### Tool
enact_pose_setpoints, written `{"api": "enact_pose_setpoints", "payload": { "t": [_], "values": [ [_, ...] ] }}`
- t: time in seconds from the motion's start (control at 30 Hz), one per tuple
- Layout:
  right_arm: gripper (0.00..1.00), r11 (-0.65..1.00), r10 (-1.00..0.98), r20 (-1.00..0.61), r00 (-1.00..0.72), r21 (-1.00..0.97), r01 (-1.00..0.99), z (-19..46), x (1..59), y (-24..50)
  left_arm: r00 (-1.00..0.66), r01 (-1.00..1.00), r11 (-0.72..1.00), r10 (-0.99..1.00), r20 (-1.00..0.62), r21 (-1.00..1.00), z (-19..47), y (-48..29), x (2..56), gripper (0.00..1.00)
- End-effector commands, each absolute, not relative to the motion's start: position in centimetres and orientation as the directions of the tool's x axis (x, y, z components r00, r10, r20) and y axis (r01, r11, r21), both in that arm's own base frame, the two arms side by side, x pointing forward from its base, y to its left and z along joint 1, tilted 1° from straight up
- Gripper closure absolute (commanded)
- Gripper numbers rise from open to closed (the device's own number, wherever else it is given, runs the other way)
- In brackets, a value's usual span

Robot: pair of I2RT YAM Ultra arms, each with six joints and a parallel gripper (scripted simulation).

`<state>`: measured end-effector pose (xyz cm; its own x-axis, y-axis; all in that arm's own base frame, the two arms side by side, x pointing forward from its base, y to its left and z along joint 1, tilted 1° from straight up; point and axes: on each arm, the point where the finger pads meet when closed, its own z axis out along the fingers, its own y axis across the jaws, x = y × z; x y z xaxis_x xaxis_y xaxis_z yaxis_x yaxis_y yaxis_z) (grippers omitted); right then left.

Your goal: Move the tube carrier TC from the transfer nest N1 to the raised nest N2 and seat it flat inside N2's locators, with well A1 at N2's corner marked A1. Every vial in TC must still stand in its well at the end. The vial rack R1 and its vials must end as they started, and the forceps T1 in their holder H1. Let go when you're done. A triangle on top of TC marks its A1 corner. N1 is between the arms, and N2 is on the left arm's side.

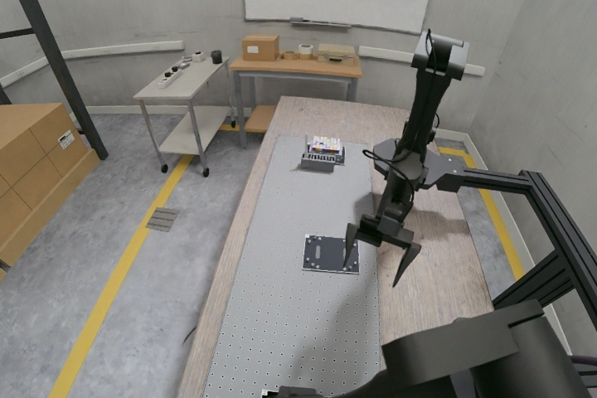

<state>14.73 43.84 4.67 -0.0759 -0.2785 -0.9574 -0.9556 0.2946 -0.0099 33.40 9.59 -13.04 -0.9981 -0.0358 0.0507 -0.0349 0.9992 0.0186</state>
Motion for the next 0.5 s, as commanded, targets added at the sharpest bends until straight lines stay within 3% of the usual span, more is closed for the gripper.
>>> {"api": "enact_pose_setpoints", "payload": {
  "t": [0.0, 0.47],
  "values": [
    [0.00, 0.293, -0.234, -0.970, -0.062, -0.009, -0.956, 6.3, 14.7, 44.5, -0.999, -0.018, 0.999, -0.020, 0.051, 0.037, -13.2, 9.6, 33.7, 0.16],
    [0.00, 0.293, -0.234, -0.970, -0.062, -0.009, -0.956, 6.3, 14.7, 44.5, -0.989, -0.013, 0.999, -0.018, 0.147, 0.033, -12.4, 9.4, 32.3, 0.16]
  ]
}}
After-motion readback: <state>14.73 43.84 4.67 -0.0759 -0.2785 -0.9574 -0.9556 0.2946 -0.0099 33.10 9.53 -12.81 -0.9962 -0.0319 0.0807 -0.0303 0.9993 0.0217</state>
